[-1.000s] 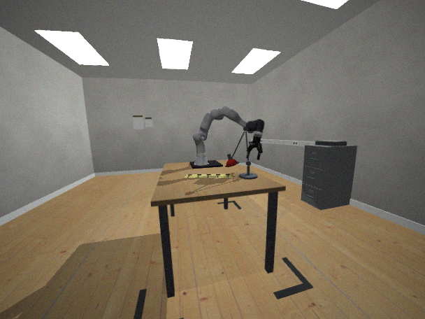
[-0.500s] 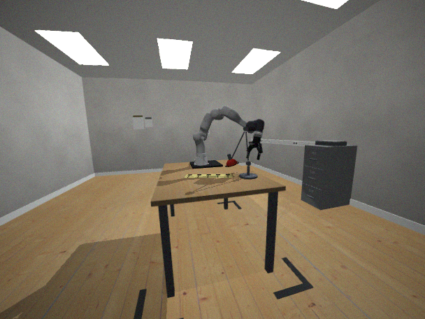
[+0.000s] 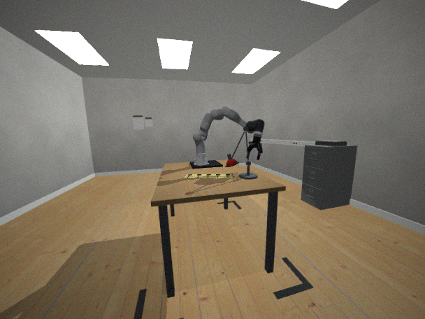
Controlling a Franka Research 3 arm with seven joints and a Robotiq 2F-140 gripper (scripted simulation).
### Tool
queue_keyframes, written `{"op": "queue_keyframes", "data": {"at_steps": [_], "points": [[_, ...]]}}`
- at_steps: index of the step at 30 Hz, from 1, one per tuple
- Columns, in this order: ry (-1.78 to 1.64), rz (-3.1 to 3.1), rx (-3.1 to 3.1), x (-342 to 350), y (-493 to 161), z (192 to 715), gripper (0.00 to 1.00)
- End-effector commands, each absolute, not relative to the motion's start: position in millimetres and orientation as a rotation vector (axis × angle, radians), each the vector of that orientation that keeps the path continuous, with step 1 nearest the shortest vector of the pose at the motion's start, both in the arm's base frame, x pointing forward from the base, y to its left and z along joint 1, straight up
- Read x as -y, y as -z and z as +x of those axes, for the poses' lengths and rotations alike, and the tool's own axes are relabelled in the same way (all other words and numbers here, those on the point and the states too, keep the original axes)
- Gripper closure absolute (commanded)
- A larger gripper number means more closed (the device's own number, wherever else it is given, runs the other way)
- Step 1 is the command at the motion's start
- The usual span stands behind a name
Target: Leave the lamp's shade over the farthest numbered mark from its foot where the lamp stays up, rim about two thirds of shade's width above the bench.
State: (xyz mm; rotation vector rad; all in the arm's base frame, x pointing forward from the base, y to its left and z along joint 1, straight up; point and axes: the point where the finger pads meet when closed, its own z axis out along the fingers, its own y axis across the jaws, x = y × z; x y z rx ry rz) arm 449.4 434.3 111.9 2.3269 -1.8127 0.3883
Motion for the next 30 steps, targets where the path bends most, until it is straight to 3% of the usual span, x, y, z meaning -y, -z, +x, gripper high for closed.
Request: {"op": "queue_keyframes", "data": {"at_steps": [1,30], "points": [[-0.388,2.327,1.813,-434.4,-112.0,449.5,0.00],[-0.372,2.332,1.834,-428.8,-115.3,451.4,0.00]]}}
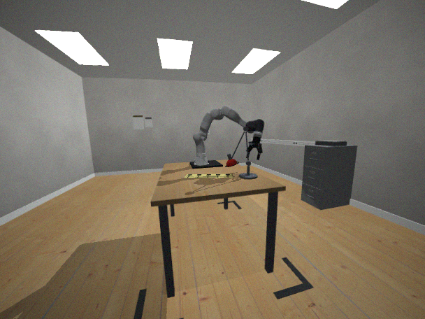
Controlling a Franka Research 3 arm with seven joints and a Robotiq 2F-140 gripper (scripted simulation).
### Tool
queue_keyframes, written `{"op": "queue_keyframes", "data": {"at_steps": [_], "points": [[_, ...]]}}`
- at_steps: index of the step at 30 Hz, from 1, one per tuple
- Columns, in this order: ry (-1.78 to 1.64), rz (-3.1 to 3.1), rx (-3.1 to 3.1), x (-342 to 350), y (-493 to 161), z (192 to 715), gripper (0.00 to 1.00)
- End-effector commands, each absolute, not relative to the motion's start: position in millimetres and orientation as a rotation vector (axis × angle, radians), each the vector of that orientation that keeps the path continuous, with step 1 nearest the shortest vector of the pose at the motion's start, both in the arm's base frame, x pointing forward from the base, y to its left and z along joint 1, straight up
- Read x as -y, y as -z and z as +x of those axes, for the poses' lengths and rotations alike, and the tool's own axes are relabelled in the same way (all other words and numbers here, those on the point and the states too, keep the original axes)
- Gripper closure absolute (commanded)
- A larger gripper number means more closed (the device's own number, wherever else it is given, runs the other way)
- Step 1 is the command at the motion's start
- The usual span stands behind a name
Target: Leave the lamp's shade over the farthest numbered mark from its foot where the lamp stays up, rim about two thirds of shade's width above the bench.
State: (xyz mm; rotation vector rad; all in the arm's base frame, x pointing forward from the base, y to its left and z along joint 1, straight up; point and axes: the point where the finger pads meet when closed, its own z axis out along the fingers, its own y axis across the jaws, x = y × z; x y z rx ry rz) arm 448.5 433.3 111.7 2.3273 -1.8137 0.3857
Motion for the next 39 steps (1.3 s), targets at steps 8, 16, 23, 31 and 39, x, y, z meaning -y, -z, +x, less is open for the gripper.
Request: {"op": "queue_keyframes", "data": {"at_steps": [8,16,23,31,39], "points": [[-0.231,2.364,2.000,-384.6,-141.5,466.6,0.00],[-0.117,2.379,2.124,-351.4,-161.1,478.0,0.00],[-0.009,2.342,2.283,-302.8,-173.6,482.2,0.00],[0.121,2.285,2.462,-247.1,-187.8,487.0,0.00],[0.227,2.226,2.607,-206.6,-188.2,482.9,0.00]]}}
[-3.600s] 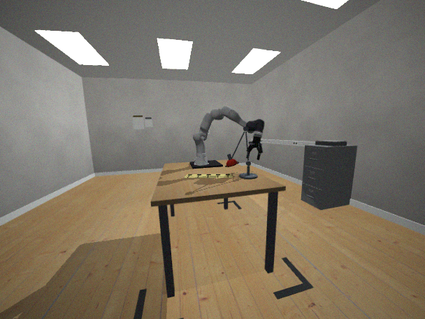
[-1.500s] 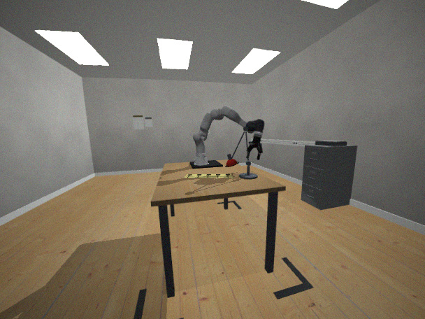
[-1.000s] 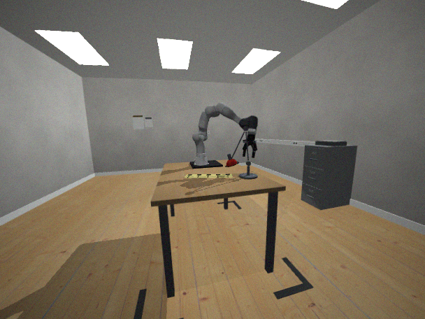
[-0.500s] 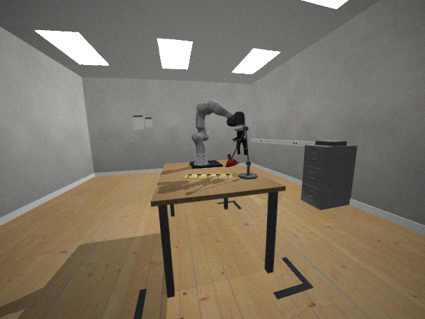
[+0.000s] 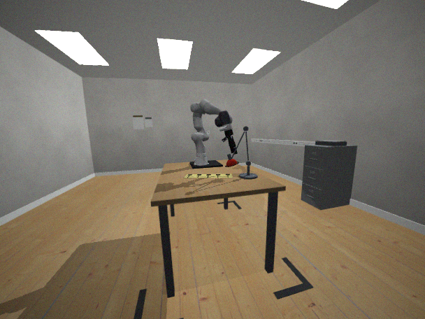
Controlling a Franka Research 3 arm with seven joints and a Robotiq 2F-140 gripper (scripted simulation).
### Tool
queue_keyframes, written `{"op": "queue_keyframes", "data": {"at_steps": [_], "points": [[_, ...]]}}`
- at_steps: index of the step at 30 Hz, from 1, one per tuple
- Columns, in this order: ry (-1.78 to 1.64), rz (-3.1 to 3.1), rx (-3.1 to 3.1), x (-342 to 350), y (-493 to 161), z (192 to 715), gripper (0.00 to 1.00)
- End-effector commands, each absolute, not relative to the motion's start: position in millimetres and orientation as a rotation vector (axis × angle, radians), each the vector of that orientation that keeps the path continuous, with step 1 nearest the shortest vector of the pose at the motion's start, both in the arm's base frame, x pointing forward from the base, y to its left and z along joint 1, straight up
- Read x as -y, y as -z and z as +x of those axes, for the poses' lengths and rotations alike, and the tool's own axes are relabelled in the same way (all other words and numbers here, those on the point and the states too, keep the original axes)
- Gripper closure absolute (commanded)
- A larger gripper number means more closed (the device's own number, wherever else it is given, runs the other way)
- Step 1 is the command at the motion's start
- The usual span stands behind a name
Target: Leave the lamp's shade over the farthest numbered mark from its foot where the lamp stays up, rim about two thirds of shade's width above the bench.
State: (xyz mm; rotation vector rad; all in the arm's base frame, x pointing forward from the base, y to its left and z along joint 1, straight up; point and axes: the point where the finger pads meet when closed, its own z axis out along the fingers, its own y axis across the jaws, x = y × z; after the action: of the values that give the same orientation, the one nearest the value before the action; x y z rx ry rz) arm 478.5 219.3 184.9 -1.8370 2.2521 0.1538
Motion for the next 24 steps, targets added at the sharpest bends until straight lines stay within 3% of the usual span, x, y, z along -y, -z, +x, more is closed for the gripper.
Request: {"op": "queue_keyframes", "data": {"at_steps": [1,24], "points": [[-0.201,-1.821,-2.163,-199.8,-188.2,482.3,0.00],[-0.458,-1.307,-2.176,-66.4,-168.4,451.3,0.00]]}}
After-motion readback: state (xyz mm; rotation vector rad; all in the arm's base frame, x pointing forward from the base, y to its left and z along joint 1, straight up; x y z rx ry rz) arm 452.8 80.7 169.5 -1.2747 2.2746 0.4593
